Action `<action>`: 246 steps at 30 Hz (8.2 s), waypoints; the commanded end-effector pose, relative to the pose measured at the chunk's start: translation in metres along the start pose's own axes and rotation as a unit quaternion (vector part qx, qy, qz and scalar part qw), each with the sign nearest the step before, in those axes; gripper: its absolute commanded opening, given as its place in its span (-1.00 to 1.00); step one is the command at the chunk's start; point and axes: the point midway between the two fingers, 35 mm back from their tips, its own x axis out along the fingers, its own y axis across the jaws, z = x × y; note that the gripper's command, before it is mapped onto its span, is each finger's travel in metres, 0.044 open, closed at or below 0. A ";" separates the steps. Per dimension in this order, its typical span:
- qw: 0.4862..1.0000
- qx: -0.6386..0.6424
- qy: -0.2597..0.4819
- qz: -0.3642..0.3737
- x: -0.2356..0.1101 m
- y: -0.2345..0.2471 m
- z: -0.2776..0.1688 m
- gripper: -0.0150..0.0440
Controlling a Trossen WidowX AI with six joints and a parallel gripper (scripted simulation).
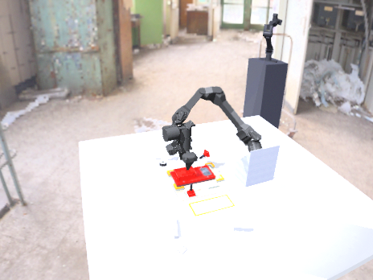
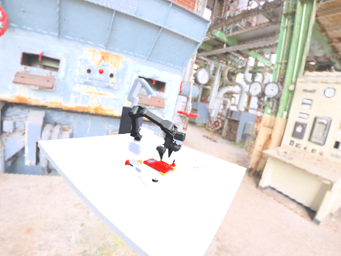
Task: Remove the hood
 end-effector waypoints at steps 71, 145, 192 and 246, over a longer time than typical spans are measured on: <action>1.000 -0.003 0.003 -0.004 0.042 -0.001 -0.004 1.00; 1.000 -0.001 0.000 -0.002 0.031 0.000 -0.002 -0.49; 1.000 -0.027 -0.004 0.012 -0.022 0.100 -0.009 -0.49; 1.000 -0.001 0.000 0.006 -0.008 0.217 -0.054 -0.49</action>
